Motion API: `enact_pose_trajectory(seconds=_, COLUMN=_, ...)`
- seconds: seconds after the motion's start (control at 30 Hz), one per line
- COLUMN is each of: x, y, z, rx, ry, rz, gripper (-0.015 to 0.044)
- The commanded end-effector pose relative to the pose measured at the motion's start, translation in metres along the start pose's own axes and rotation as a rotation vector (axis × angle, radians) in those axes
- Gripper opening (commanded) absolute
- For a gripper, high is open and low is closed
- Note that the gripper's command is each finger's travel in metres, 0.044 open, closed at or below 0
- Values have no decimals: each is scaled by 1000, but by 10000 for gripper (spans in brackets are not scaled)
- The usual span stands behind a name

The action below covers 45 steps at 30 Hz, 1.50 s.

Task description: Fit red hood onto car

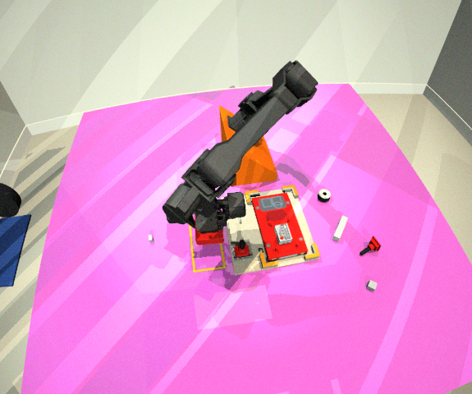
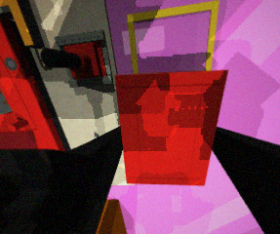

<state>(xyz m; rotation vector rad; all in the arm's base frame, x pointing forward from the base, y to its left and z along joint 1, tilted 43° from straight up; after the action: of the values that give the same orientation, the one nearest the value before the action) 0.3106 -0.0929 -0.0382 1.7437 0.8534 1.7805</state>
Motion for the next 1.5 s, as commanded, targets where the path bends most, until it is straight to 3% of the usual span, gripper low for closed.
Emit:
enact_pose_trajectory(seconds=0.0, x=-1, y=16, z=1, rx=-11, ry=6, rz=-9, gripper=0)
enact_pose_trajectory(seconds=0.47, x=0, y=51, z=1, rx=-10, ry=6, rz=-11, gripper=0)
enact_pose_trajectory(seconds=0.73, x=3, y=51, z=2, rx=-3, ry=1, rz=-4, gripper=0)
enact_pose_trajectory(seconds=1.47, x=109, y=57, z=33, rx=-5, ry=67, rz=-34, gripper=0)
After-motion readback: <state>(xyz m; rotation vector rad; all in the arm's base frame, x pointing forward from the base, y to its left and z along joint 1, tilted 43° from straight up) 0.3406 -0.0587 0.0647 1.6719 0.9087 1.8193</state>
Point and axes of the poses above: the point midway between the two fingers, 35 mm back from their tips, its own y axis back along the fingers, its own x axis across the jaws, z = x × y, the point moved 10 cm from there along y, back along the fingers, and after that the axes turned 1 degree about y, right-handed, at the moved point
